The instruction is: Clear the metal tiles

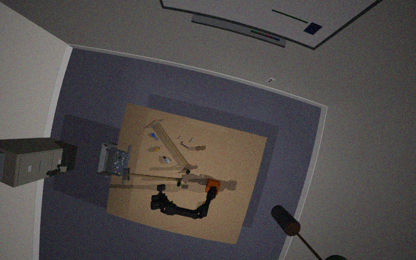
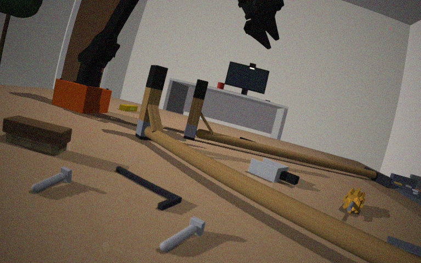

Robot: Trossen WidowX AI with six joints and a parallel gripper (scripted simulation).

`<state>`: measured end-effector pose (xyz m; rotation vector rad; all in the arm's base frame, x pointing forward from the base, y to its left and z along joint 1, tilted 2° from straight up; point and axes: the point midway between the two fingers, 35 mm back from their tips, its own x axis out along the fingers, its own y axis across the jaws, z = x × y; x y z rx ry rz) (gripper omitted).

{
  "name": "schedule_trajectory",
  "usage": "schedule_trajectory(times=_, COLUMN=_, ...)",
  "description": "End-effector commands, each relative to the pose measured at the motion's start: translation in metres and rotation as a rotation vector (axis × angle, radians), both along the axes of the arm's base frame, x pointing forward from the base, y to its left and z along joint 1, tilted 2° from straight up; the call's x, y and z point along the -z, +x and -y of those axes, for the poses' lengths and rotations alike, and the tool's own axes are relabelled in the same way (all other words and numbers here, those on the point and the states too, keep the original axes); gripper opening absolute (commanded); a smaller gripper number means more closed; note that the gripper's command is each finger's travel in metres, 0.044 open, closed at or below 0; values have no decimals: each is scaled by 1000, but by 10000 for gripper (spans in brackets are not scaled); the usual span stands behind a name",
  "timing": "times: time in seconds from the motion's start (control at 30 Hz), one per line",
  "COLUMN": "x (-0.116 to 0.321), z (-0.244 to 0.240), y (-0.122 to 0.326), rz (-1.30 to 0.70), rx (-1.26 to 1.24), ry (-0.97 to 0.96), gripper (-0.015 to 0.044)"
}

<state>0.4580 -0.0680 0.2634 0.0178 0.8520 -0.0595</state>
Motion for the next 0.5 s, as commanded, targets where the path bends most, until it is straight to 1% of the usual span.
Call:
schedule_trajectory(times=0.0, x=11, z=-1, y=10, rz=-34, rx=-11, ry=0, gripper=440)
schedule_trajectory(times=0.47, x=51, z=-4, y=36, rz=-141, rx=-39, ry=7, gripper=440)
